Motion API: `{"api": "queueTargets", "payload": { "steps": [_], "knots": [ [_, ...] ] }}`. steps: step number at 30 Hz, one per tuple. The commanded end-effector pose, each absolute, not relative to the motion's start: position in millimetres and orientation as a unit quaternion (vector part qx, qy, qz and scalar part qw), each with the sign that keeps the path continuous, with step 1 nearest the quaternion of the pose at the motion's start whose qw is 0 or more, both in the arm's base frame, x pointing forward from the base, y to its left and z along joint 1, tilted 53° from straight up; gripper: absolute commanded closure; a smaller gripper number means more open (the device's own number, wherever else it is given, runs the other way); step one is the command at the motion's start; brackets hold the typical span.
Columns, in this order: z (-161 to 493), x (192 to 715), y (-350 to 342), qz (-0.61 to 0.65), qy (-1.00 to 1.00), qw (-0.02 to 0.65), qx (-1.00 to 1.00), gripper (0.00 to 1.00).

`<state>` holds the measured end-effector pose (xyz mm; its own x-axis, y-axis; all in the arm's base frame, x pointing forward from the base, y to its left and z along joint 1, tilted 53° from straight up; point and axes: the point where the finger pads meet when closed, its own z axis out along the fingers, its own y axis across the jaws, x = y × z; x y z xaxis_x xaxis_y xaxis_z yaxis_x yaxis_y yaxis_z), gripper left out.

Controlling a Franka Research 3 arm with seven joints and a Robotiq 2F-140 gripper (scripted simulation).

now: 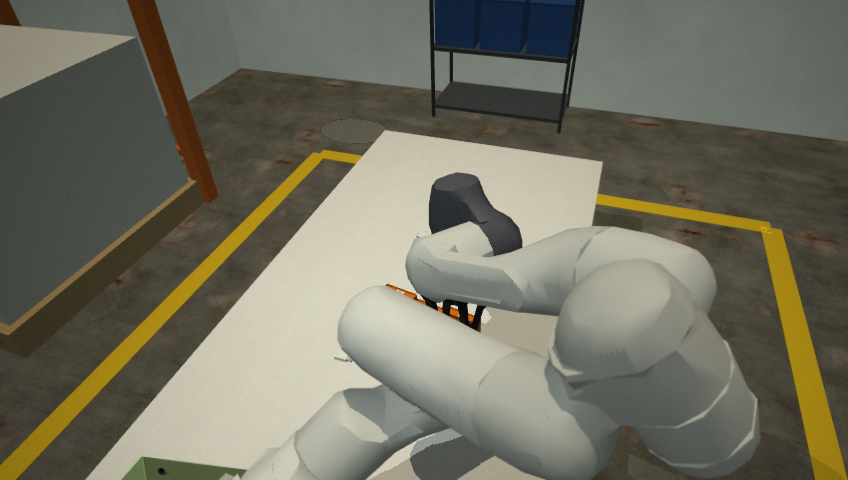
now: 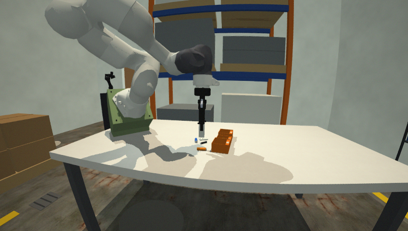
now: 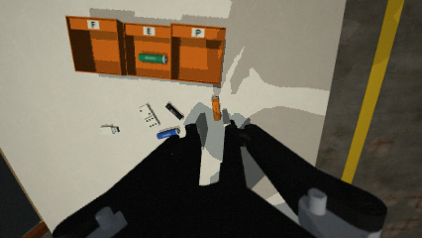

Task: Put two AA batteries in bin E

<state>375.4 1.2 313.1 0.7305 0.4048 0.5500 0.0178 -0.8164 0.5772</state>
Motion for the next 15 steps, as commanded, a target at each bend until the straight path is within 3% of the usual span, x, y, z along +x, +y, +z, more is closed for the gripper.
{"api": "queueTargets", "payload": {
  "steps": [1, 15],
  "knots": [
    [313.7, 377.5, 3.6, 0.357, 0.105, 0.27, 0.888, 0.83],
    [314.9, 377.4, 1.8, 0.357, 0.105, 0.27, 0.888, 0.83]
  ]
}}
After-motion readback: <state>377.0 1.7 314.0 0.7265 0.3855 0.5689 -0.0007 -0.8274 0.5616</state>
